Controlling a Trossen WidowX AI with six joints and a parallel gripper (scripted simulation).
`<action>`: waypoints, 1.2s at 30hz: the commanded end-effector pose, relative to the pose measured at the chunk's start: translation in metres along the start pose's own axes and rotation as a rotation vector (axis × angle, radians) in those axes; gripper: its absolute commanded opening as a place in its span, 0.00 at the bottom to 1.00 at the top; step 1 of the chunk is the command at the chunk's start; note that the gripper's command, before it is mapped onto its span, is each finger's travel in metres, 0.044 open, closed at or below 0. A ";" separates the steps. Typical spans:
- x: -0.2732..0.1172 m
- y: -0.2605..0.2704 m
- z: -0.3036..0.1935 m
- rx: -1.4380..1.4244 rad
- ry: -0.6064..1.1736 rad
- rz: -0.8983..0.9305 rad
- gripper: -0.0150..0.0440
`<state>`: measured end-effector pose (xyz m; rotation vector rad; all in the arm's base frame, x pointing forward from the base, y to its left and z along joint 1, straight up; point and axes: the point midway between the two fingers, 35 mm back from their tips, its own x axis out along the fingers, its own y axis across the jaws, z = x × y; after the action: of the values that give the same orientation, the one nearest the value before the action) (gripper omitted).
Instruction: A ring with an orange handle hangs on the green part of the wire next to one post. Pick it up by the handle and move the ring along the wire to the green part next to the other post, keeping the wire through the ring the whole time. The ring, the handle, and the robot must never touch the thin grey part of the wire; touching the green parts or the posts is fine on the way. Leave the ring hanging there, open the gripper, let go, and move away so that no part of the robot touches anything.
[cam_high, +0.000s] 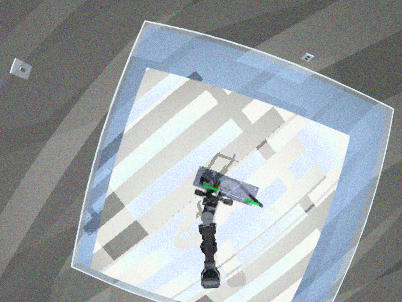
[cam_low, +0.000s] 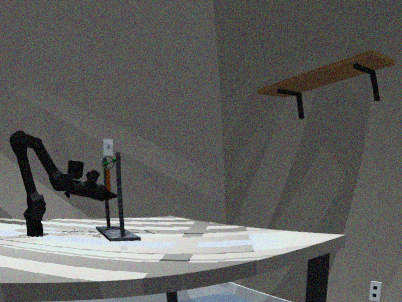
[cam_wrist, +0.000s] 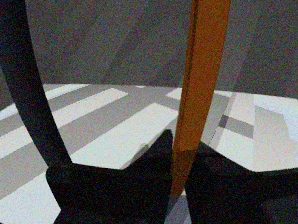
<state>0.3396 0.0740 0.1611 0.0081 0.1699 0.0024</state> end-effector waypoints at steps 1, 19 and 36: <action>0.001 0.003 -0.002 0.002 0.005 -0.004 0.00; 0.002 0.017 -0.004 0.002 0.007 0.005 0.00; 0.005 0.018 -0.019 0.002 0.007 0.006 0.00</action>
<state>0.3414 0.0925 0.1438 0.0080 0.1739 0.0143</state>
